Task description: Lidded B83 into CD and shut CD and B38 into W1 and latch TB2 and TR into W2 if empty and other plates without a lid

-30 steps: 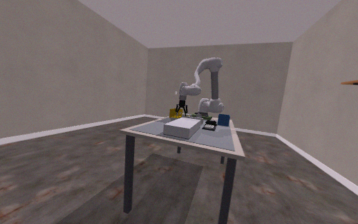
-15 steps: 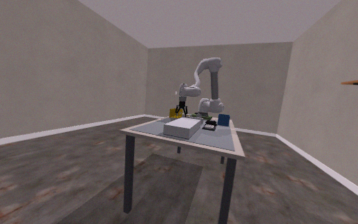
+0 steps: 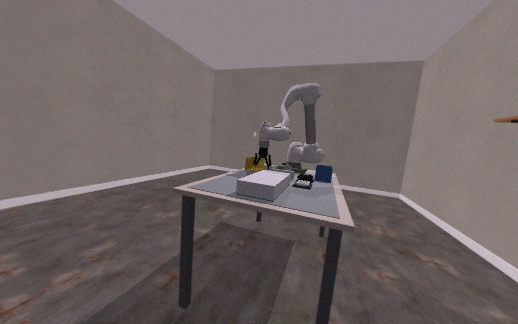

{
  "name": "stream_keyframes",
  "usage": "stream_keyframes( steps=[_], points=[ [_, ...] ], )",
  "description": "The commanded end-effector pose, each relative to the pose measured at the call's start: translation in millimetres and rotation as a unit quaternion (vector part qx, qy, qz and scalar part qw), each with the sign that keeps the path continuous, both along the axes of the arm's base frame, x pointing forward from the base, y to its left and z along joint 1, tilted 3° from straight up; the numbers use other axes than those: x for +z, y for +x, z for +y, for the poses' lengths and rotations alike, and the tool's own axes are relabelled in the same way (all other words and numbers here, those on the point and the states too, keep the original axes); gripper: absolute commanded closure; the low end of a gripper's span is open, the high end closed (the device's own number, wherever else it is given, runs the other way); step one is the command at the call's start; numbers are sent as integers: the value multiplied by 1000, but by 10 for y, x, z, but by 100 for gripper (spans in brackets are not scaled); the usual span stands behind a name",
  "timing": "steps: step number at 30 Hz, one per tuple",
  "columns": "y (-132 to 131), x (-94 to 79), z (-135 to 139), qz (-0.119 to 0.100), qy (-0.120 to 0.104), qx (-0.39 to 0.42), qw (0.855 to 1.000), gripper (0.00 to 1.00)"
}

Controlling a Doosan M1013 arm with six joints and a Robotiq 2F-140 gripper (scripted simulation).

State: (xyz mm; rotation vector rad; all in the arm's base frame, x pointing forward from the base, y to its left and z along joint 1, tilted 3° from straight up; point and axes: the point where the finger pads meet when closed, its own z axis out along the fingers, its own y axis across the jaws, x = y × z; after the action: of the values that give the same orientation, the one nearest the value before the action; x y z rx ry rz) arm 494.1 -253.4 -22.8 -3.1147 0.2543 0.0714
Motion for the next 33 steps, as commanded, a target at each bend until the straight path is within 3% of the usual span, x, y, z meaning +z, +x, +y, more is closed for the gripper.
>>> stream_keyframes(
  steps=[1,24,25,33],
  points=[
    [0,1,0,0,0,0,1000,35],
    [0,1,0,0,0,0,1000,45],
    [0,1,0,0,0,0,1000,100],
    [0,1,0,0,0,0,1000,100]
  ],
)
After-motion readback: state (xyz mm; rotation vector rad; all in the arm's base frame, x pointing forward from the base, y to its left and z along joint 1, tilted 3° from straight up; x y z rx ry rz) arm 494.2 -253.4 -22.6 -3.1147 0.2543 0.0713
